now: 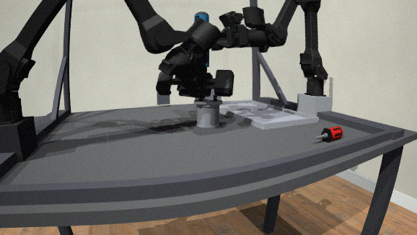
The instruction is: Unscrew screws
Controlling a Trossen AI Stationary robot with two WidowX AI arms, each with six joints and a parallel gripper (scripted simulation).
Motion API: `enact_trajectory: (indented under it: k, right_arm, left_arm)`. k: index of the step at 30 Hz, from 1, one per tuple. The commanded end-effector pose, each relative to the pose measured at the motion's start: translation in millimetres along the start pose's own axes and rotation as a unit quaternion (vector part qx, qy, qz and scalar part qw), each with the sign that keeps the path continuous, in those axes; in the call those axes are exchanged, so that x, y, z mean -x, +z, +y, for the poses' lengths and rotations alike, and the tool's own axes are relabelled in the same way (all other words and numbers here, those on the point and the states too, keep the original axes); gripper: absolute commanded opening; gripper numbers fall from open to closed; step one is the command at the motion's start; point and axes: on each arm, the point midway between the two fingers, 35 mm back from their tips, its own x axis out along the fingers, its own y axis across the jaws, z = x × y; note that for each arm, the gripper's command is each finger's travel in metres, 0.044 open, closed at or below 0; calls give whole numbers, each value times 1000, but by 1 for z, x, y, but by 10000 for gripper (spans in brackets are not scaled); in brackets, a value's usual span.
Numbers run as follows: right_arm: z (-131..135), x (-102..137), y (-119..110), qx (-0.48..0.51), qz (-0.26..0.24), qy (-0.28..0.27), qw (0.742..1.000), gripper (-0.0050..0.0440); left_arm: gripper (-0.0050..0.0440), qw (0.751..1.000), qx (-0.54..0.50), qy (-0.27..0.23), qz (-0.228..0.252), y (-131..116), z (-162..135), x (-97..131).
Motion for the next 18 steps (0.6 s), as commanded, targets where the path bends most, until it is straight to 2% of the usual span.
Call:
enact_trajectory:
  k: [1,6,12,15,16,18]
  right_arm:
    - [-4,6,16,12,-13,-8,1000,2]
    - [-4,6,16,12,-13,-8,1000,2]
    - [-4,6,16,12,-13,-8,1000,2]
    - [-4,6,16,12,-13,-8,1000,2]
    - [-4,6,16,12,-13,-8,1000,2]
    - [-4,6,16,12,-13,-8,1000,2]
  left_arm:
    - [161,999,1,-2,-33,38,-2,0]
    - [161,999,1,-2,-33,65,-2,4]
    - [161,999,1,-2,-33,77,-1,7]
    - [161,999,1,-2,-33,80,-1,8]
    - [161,1000,0,-2,-24,71,-1,7]
    - [161,1000,0,-2,-25,70,-1,7]
